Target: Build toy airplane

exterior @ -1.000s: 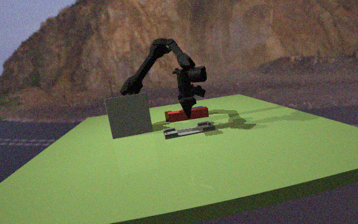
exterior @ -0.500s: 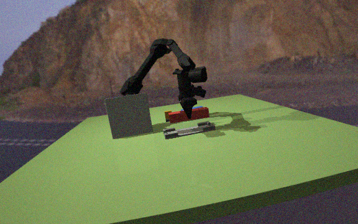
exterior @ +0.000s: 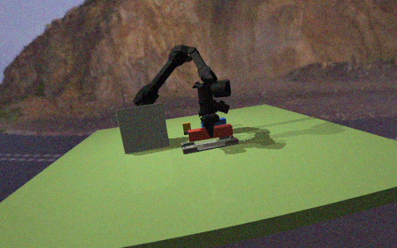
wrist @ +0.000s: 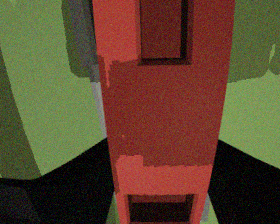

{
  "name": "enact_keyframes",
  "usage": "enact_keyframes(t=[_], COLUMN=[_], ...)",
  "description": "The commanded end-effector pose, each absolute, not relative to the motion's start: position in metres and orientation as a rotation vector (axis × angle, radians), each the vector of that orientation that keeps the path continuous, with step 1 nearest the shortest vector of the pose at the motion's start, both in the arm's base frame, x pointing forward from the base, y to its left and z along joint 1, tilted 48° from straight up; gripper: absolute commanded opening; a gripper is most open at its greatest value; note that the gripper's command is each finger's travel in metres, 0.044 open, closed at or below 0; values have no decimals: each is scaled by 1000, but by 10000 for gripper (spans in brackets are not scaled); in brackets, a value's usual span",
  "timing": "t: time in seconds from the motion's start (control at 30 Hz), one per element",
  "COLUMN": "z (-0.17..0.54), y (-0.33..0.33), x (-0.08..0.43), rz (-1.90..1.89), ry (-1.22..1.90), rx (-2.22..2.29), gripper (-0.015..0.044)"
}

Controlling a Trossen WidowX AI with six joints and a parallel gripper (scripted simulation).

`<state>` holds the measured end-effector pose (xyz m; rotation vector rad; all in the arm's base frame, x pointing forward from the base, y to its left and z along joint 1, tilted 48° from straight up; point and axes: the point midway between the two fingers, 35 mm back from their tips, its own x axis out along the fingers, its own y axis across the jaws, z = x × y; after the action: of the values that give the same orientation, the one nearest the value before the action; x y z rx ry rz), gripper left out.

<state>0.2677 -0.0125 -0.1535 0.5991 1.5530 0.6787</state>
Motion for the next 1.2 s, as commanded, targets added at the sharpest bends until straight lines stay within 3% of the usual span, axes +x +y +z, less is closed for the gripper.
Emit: enact_keyframes(t=[0.0,0.3,0.47,0.63,1.17], z=[-159,-163,-162,-162,-162], y=[-7,-2,-3,-3,-3], x=[265,264,265,265,265], rz=[677,678,681,681,681], ry=[1558,1558,1556,1556,1556], rx=[613,613,602,602,602], gripper=[195,195,161,30,440])
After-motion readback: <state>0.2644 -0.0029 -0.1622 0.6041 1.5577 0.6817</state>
